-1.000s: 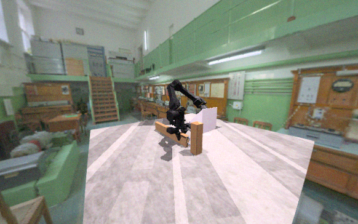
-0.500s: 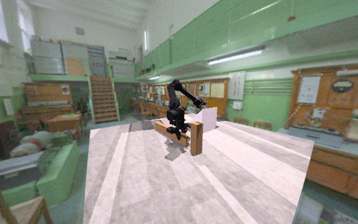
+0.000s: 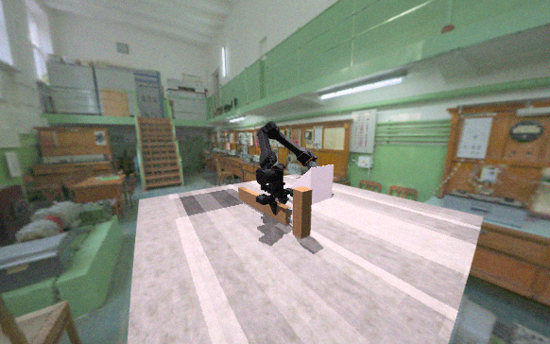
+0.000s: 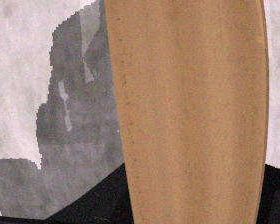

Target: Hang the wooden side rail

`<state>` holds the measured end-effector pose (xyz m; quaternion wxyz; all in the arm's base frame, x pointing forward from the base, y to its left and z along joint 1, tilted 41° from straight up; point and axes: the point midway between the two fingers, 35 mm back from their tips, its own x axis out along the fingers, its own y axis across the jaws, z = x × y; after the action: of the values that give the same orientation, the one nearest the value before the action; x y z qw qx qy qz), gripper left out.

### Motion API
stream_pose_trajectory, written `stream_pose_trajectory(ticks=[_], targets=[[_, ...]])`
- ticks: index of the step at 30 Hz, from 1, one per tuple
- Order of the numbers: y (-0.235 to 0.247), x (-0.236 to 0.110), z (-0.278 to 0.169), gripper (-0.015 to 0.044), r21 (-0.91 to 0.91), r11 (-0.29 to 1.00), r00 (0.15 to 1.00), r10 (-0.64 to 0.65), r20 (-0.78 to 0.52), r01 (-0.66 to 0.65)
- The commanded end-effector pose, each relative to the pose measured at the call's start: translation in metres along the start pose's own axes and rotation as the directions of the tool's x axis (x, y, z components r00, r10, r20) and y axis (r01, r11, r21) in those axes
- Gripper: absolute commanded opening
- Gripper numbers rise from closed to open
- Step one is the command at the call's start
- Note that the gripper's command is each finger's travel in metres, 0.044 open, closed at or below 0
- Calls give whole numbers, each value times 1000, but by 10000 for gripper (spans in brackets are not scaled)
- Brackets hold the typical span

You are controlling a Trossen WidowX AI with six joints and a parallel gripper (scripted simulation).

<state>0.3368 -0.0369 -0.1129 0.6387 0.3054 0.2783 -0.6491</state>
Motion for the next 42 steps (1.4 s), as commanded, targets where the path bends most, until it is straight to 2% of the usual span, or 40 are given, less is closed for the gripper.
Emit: stream_pose_trajectory(ticks=[1,42], targets=[[3,-6,-2,0,10,1000,1000,13,-2,-13],[3,-12,-2,0,10,1000,1000,14,-2,-13]])
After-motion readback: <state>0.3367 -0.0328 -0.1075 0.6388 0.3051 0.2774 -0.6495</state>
